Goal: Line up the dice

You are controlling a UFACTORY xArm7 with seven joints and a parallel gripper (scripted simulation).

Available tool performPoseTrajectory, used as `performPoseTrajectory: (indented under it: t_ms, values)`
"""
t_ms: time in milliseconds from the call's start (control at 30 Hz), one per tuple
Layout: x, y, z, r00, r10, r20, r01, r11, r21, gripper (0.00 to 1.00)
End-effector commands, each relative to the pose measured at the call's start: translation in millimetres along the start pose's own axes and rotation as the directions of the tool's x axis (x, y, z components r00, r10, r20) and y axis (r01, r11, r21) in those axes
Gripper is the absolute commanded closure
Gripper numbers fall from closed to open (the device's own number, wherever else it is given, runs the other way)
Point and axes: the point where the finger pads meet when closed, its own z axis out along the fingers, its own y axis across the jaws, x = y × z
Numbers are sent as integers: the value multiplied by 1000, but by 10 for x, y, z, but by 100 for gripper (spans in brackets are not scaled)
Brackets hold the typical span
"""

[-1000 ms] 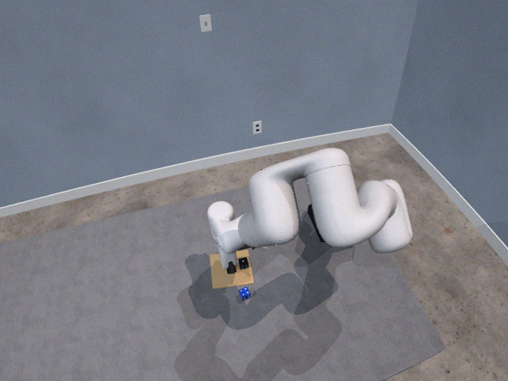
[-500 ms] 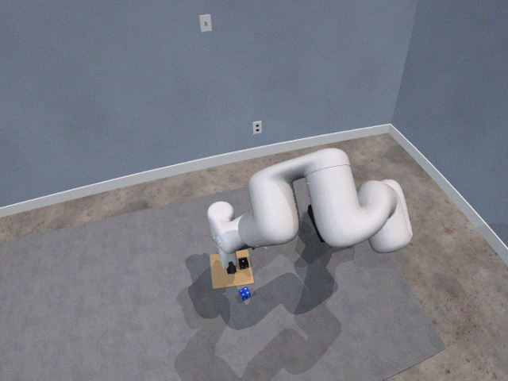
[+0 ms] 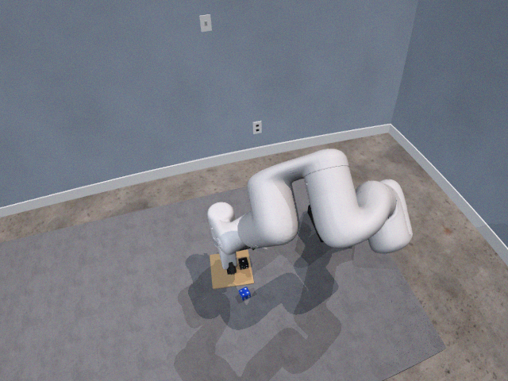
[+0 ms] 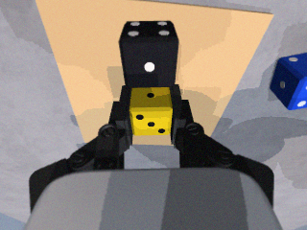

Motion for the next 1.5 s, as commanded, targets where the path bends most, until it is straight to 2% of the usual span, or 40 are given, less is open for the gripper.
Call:
performPoseTrajectory:
  t_ms: [0, 1133, 1167, 1233, 1267, 1333, 1367, 1433, 1467]
  values:
    - [-15, -10, -15, 1000, 1, 4, -1, 1000, 2, 73]
    - [-15, -10, -15, 1000, 1, 4, -1, 1000, 2, 73]
    - [-15, -10, -15, 1000, 1, 4, -1, 1000, 2, 69]
    - [-15, -10, -15, 1000, 1, 4, -1, 1000, 2, 69]
    - [-15, -10, -15, 1000, 1, 4, -1, 1000, 2, 65]
    - [-15, -10, -15, 1000, 1, 4, -1, 1000, 2, 65]
    - [-15, -10, -15, 1000, 1, 4, -1, 1000, 2, 61]
    - [-15, -10, -15, 1000, 1, 4, -1, 1000, 2, 61]
    - [-15, -10, -15, 1000, 1, 4, -1, 1000, 2, 57]
